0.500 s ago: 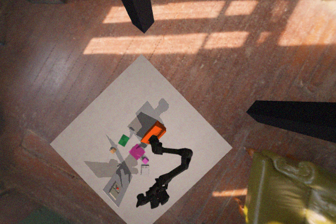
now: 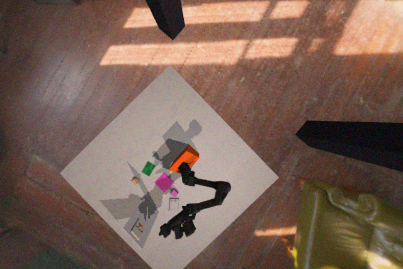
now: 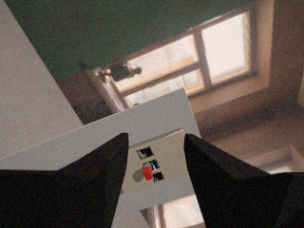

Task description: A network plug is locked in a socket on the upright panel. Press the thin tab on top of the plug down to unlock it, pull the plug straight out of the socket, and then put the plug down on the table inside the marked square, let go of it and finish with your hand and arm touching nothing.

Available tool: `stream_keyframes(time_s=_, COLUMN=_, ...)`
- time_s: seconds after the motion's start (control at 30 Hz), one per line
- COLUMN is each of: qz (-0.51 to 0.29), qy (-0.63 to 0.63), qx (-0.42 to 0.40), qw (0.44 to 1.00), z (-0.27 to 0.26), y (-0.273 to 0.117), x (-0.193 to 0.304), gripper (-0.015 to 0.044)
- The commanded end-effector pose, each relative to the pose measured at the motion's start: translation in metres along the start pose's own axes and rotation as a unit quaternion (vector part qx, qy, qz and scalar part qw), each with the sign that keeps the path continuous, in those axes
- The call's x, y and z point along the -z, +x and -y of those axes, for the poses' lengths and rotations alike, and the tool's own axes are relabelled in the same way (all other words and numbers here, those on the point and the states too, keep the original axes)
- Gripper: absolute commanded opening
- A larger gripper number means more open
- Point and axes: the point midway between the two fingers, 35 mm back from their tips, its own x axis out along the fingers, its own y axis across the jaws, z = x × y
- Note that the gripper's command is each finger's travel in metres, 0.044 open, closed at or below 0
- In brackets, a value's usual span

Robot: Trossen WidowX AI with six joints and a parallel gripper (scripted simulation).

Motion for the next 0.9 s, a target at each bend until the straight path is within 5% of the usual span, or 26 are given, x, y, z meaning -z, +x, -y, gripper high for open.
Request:
stream_keyframes(time_s=0.0, qz=-0.034, qy=-0.059, qx=0.013, qw=0.998, z=-0.003, y=0.001, x=0.033, gripper=0.0156)
stream_keyframes(time_s=0.33, qz=-0.110, qy=-0.197, qx=0.031, qw=0.974, z=-0.007, y=-0.009, x=0.101, gripper=0.0156)
stream_keyframes(time_s=0.87, qz=-0.110, qy=-0.200, qx=0.032, qw=0.973, z=-0.006, y=0.016, x=0.098, gripper=0.0156)
